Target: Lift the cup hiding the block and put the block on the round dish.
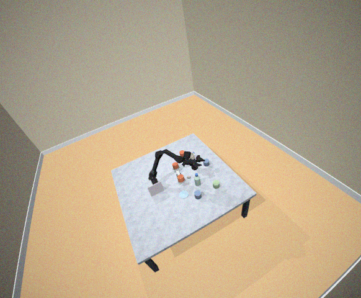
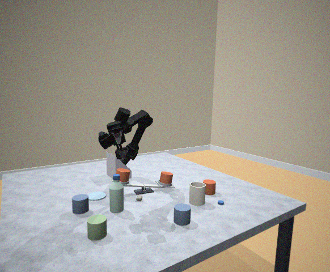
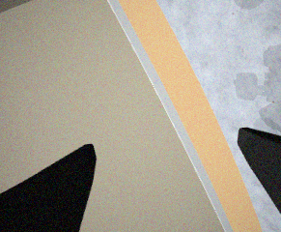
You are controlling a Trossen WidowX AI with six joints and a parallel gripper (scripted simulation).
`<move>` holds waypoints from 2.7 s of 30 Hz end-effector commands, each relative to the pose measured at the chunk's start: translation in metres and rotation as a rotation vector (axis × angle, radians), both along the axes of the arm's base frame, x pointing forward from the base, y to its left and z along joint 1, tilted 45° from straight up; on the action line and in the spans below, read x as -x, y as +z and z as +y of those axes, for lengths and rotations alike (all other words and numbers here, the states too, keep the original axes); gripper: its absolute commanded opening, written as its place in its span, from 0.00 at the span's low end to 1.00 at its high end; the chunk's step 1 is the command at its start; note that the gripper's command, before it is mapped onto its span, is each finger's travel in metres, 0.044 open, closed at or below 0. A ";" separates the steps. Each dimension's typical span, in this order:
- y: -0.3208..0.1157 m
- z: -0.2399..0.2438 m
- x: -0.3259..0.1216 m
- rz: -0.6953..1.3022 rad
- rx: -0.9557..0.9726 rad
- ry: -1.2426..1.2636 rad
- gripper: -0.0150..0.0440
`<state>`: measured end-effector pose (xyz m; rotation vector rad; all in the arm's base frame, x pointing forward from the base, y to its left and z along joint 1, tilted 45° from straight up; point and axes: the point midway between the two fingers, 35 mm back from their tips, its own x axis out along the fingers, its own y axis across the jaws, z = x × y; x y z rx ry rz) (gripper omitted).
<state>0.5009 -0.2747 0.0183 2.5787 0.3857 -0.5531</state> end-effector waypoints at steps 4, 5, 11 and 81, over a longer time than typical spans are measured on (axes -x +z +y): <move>0.007 -0.001 0.013 0.011 0.074 0.044 1.00; 0.009 -0.001 0.019 0.014 0.104 0.062 1.00; 0.025 0.002 0.052 0.032 0.272 0.178 1.00; 0.124 0.199 0.287 -0.653 1.535 1.514 1.00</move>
